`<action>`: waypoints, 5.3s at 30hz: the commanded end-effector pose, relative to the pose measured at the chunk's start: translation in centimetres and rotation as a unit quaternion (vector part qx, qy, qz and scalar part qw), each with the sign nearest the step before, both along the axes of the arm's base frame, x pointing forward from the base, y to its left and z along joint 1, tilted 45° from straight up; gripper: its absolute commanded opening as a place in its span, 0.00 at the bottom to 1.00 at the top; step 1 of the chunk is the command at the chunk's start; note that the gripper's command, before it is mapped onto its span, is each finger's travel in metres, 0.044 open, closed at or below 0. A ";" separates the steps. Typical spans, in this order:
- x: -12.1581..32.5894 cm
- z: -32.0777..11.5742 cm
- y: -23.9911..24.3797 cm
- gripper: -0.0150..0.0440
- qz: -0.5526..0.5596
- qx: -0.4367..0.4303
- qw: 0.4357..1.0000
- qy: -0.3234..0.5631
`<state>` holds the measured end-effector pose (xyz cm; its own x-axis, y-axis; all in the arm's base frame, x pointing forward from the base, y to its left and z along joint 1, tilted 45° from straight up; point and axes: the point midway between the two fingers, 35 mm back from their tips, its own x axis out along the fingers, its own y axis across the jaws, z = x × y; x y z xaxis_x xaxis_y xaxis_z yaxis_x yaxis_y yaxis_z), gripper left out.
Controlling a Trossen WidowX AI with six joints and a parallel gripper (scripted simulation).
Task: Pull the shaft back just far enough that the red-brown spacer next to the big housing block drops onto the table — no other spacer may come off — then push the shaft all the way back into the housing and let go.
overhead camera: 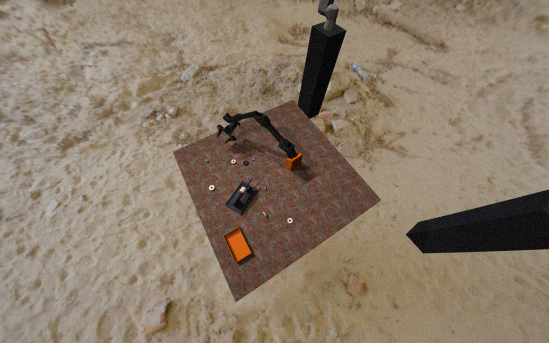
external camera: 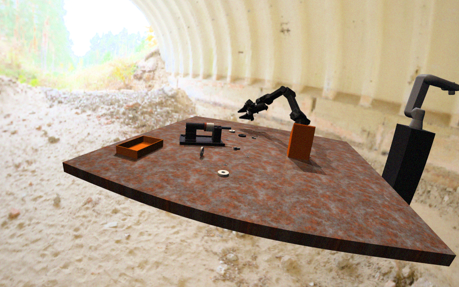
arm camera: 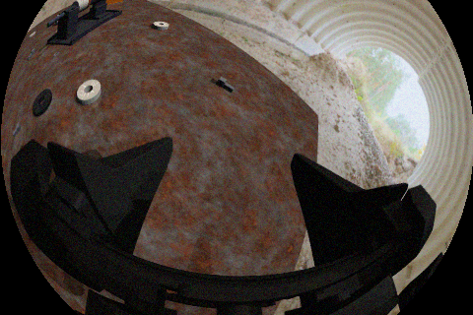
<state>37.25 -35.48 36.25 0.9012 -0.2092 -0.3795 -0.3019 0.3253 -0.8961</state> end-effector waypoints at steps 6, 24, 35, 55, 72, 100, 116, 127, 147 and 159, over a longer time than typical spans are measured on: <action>2.2 -3.5 2.6 1.00 -0.041 0.150 0.988 -0.009; 6.6 -14.8 11.8 1.00 -0.263 0.605 0.749 -0.065; 6.4 -19.9 16.9 1.00 -0.352 0.745 0.559 -0.090; 1.2 -28.1 25.8 1.00 -0.465 0.864 0.139 -0.137; -4.1 -32.7 30.6 1.00 -0.488 0.843 -0.155 -0.166; -4.0 -32.7 30.6 1.00 -0.488 0.843 -0.155 -0.166; -3.3 -32.9 30.8 1.00 -0.488 0.843 -0.155 -0.166; -3.2 -32.9 30.9 1.00 -0.488 0.843 -0.155 -0.166; -3.2 -32.9 30.9 1.00 -0.488 0.843 -0.155 -0.166; -2.9 -33.0 30.8 1.00 -0.488 0.843 -0.155 -0.166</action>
<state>34.02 -4.51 3.20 0.8039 -0.0822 -0.5890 0.4173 -0.6277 0.6572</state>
